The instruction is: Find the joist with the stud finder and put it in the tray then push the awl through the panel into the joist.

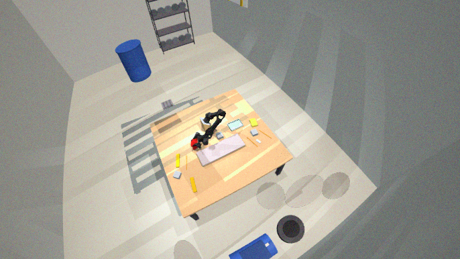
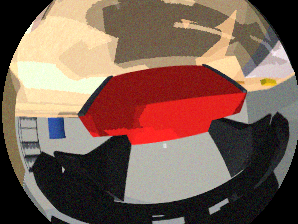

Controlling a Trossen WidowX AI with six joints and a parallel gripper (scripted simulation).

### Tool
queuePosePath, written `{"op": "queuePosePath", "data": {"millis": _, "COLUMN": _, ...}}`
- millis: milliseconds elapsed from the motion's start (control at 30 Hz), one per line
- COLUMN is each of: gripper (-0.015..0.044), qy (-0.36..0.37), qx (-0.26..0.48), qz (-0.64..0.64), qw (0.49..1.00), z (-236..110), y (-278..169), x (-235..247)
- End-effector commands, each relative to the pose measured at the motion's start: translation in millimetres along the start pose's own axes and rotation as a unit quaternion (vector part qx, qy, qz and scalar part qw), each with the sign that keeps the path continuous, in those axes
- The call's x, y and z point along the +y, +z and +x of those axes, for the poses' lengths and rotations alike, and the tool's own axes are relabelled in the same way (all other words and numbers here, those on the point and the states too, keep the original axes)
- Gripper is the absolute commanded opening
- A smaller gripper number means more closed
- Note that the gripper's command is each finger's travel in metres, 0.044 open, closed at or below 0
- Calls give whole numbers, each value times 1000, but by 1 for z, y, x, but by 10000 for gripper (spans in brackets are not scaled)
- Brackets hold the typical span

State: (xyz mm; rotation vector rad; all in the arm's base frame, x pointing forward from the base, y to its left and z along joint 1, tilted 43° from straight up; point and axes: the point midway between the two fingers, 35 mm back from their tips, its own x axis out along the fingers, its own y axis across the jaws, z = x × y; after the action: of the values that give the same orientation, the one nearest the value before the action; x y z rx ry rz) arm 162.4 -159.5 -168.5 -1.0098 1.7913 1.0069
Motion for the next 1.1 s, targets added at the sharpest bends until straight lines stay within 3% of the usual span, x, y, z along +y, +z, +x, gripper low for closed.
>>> {"op": "queuePosePath", "data": {"millis": 0, "gripper": 0, "qy": 1, "qx": 16, "qz": 3, "qw": 1000, "z": 0, "y": -1, "x": 1}}
{"op": "queuePosePath", "data": {"millis": 400, "gripper": 0, "qy": -10, "qx": 39, "qz": 2, "qw": 999, "z": -3, "y": -24, "x": 0}}
{"op": "queuePosePath", "data": {"millis": 1067, "gripper": 0, "qy": -10, "qx": 31, "qz": 3, "qw": 999, "z": 9, "y": 1, "x": -1}}
